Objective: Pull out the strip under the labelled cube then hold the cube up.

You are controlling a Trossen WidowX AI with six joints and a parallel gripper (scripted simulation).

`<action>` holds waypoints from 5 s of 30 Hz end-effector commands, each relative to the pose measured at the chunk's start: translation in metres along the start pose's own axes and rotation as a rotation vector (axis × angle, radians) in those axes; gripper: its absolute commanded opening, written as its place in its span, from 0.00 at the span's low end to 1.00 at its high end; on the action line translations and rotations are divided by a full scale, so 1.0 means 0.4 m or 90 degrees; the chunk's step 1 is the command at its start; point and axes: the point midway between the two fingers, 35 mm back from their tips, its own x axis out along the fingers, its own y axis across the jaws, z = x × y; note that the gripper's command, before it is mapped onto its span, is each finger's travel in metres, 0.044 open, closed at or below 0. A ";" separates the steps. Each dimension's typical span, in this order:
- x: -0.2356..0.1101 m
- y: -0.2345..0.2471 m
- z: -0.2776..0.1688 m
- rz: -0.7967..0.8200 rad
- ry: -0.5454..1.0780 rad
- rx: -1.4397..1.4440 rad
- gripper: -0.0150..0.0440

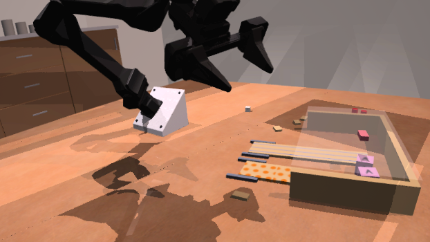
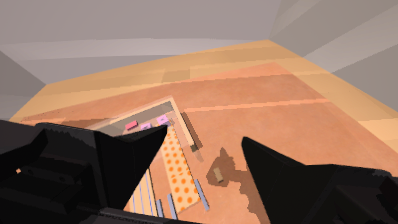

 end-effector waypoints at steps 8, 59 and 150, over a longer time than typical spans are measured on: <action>-0.248 0.286 -0.251 0.139 0.009 -0.217 0.93; 0.120 0.107 -0.273 0.065 0.582 -0.374 0.25; 0.229 0.052 -0.415 0.063 0.601 -0.375 0.25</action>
